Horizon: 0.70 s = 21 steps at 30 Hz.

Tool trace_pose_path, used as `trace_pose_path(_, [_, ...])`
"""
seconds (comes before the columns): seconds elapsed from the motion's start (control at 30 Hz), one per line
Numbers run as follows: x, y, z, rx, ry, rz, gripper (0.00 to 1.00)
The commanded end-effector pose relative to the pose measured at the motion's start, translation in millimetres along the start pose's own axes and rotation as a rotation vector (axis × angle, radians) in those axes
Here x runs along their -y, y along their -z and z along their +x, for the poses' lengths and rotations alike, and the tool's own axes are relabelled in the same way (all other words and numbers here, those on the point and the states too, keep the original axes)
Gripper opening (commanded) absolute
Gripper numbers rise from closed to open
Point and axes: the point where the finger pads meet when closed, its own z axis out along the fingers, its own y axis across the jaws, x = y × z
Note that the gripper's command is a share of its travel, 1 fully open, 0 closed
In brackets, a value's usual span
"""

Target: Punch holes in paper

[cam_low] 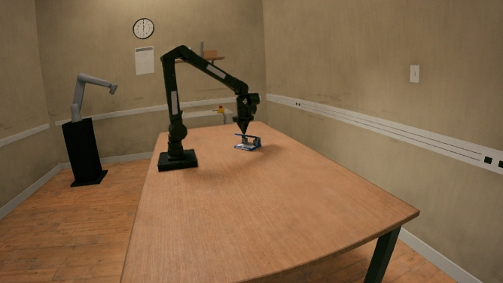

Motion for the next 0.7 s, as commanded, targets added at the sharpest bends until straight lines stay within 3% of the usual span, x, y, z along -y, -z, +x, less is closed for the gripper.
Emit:
trace_pose_path(0.0, [1.2, 1.1, 4.5, -0.031, 0.001, -0.008, 0.00])
trace_pose_path(0.67, [2.7, 0.6, 3.4, -0.034, -0.001, -0.007, 0.00])
